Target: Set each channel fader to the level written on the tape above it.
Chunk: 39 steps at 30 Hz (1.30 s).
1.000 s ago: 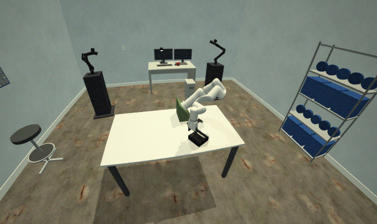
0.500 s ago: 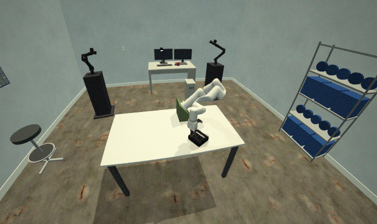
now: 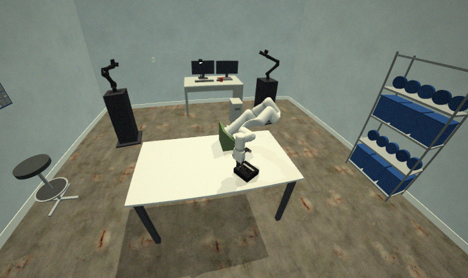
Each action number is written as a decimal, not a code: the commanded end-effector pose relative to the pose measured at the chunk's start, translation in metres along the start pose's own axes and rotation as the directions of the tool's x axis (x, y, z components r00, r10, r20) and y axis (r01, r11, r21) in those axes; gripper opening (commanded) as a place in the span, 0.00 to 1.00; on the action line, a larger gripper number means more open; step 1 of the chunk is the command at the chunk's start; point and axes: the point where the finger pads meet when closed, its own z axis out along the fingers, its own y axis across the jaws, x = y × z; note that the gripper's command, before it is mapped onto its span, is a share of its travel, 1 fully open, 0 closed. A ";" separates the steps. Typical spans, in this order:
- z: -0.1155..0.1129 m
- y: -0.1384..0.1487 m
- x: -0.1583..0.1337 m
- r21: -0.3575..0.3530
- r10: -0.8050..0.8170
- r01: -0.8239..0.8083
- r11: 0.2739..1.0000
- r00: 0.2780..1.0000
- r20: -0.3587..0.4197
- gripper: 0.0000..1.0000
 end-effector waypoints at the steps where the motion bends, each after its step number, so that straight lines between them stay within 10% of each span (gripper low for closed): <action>1: -0.001 0.001 -0.001 -0.002 -0.001 0.001 1.000 1.000 0.003 0.00; 39: 0.013 0.001 -0.001 -0.002 -0.001 0.001 1.000 1.000 0.002 0.00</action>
